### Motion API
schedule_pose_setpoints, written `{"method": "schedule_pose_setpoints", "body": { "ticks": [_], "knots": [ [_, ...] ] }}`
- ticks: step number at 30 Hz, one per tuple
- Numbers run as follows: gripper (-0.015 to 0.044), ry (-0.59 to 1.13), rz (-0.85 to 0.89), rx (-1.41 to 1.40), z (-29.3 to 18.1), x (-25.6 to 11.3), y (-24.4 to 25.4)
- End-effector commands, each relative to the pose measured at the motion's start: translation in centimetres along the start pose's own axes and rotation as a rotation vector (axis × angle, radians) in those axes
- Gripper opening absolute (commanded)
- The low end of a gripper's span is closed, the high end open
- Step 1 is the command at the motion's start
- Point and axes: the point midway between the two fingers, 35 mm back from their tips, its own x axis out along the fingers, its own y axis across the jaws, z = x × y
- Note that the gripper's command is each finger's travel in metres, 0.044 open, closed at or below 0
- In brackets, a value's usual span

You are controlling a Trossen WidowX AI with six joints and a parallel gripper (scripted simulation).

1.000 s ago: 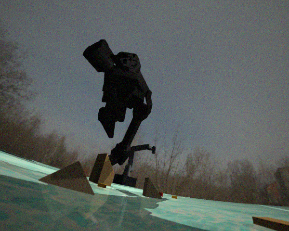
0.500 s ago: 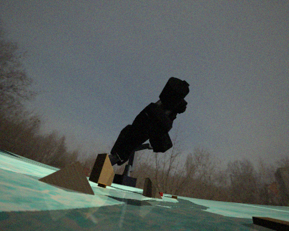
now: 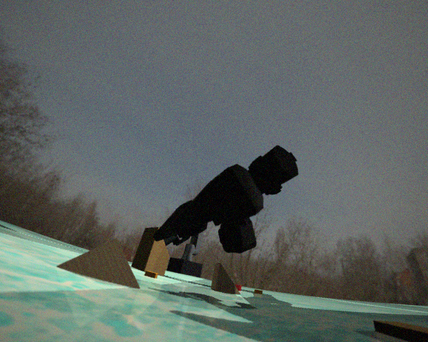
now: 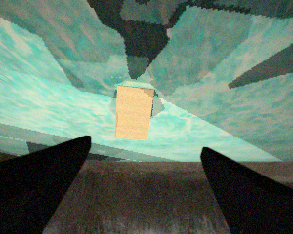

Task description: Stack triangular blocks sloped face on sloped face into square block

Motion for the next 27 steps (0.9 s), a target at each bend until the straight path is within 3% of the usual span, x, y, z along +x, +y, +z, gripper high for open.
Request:
{"method": "schedule_pose_setpoints", "body": {
  "ticks": [1, 4, 12, 22, 27],
  "knots": [
    [0.0440, 0.005, 0.035, 0.004, 0.0, 4.3, 1.0],
    [0.0440, 0.005, 0.035, 0.004, 0.0, 6.8, 1.4],
    [0.0440, 0.005, 0.035, 0.004, 0.0, 7.0, 1.4],
    [0.0177, 0.000, 0.039, 0.000, 0.0, 7.0, 1.5],
    [0.0144, 0.000, 0.039, 0.000, 0.0, 7.0, 1.5]
  ]
}}
